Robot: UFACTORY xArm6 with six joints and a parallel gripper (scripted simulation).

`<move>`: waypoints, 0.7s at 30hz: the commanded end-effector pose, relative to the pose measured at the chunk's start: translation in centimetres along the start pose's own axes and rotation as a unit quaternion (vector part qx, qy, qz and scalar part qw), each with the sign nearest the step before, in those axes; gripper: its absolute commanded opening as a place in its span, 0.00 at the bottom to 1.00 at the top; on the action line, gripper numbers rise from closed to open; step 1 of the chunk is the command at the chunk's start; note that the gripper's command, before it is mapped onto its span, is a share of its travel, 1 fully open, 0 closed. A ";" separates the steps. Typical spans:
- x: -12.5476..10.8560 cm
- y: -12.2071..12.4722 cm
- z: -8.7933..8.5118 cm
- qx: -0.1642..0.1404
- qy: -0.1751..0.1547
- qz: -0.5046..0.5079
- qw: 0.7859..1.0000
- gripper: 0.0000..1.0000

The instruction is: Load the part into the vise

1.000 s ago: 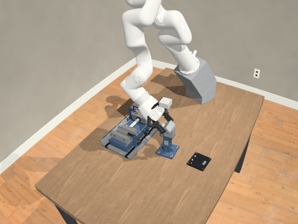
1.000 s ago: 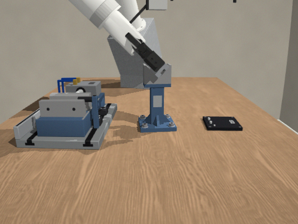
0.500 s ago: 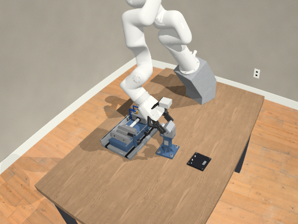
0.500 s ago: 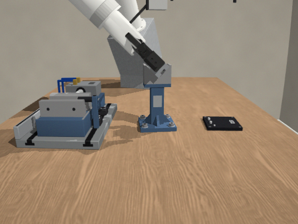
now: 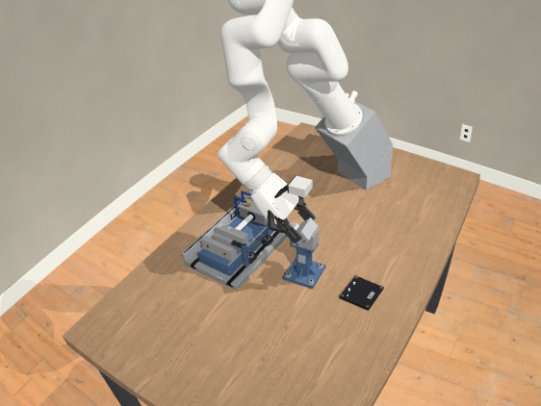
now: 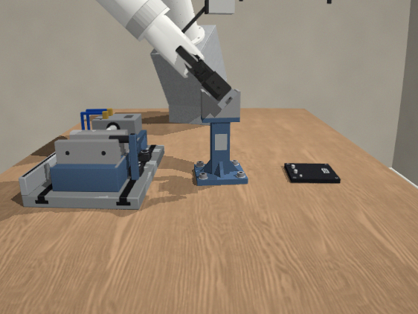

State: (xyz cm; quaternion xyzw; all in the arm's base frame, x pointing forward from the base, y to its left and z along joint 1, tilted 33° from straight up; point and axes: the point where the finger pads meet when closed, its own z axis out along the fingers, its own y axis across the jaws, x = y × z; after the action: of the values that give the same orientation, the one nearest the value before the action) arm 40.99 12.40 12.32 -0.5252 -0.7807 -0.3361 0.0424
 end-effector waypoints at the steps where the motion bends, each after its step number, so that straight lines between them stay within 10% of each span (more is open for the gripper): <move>1: 0.0 0.1 0.0 -0.001 0.000 -0.001 1.000 0.89; 21: -0.2 0.0 0.2 -0.001 -0.008 -0.001 1.000 0.89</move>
State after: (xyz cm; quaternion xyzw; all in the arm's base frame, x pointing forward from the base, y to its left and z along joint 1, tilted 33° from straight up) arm 41.10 12.32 11.96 -0.5260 -0.7808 -0.3347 0.0406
